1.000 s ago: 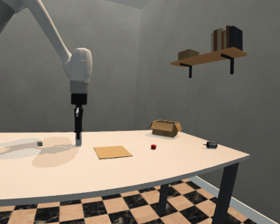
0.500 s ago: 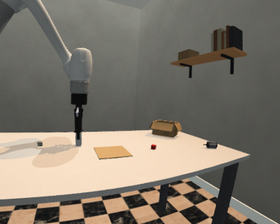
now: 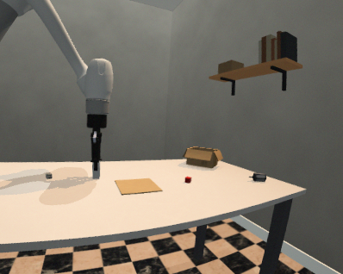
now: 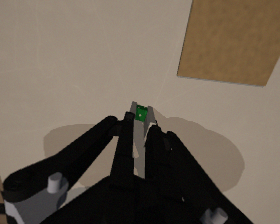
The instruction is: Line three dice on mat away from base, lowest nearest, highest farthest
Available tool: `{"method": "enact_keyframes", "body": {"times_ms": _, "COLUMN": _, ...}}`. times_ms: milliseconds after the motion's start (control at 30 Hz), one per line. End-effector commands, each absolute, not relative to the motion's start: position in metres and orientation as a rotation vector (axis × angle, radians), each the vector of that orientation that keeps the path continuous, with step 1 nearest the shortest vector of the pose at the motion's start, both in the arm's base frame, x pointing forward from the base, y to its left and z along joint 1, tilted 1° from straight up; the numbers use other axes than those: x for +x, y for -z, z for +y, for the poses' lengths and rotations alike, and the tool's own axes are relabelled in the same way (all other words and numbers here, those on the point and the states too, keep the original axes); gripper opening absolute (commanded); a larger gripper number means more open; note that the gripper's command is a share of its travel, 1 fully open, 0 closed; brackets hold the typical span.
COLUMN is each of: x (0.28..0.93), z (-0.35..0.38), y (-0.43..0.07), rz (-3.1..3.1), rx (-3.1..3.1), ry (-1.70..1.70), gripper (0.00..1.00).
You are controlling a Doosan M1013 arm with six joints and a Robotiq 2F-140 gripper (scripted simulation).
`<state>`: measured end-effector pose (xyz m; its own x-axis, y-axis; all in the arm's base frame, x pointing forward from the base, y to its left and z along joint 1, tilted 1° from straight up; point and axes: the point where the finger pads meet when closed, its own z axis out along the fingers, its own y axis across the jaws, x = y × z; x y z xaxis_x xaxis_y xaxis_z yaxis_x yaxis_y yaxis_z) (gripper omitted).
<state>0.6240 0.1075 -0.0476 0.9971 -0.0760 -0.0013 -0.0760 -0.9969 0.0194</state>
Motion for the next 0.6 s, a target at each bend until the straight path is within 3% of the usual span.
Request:
{"method": "enact_keyframes", "body": {"times_ms": 0, "x": 0.625, "z": 0.108, "y": 0.044, "rz": -0.119, "rx": 3.121, "ry": 0.001, "gripper": 0.18}}
{"method": "enact_keyframes", "body": {"times_ms": 567, "x": 0.625, "z": 0.109, "y": -0.046, "rz": -0.119, "rx": 3.121, "ry": 0.001, "gripper": 0.18}}
